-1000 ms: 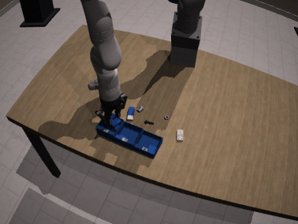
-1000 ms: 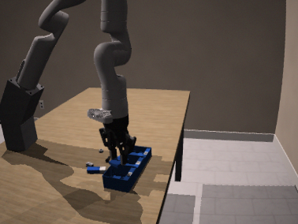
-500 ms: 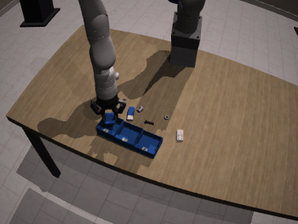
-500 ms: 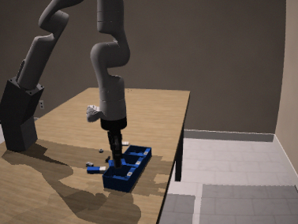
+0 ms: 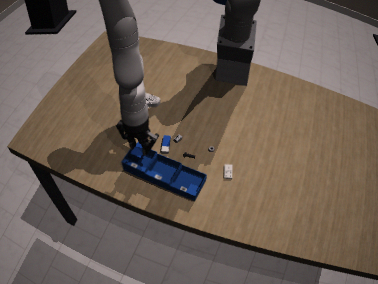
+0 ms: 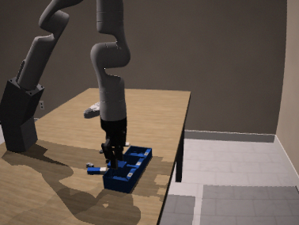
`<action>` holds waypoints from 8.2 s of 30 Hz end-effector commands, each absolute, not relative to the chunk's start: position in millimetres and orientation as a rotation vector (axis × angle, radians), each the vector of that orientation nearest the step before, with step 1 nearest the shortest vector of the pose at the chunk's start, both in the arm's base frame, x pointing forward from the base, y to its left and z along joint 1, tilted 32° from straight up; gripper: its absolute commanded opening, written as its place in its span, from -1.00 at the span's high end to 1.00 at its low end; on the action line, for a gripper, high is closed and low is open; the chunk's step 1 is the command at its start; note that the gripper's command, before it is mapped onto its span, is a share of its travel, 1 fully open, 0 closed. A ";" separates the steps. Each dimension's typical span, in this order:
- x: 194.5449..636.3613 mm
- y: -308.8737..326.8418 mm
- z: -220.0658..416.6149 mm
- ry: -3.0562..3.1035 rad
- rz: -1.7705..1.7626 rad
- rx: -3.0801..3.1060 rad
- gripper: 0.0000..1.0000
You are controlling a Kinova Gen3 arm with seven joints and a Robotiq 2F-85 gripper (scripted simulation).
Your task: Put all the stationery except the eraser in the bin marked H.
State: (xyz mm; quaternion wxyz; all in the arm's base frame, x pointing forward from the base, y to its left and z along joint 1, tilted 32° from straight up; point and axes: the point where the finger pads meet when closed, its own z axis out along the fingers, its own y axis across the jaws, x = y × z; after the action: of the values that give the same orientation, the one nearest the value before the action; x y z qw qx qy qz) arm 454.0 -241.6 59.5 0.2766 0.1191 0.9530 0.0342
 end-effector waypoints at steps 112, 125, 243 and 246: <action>453.4 -241.6 59.7 2.559 0.091 0.323 0.07; 397.1 -190.3 27.5 2.500 0.192 0.672 0.41; 387.8 -146.1 -59.4 2.500 0.193 0.672 0.41; 387.7 -145.9 -59.4 2.500 0.193 0.672 0.41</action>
State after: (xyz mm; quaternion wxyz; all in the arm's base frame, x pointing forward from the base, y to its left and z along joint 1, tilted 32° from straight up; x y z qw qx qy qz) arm 388.0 -147.0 -59.0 0.2700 0.2497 0.9272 0.0708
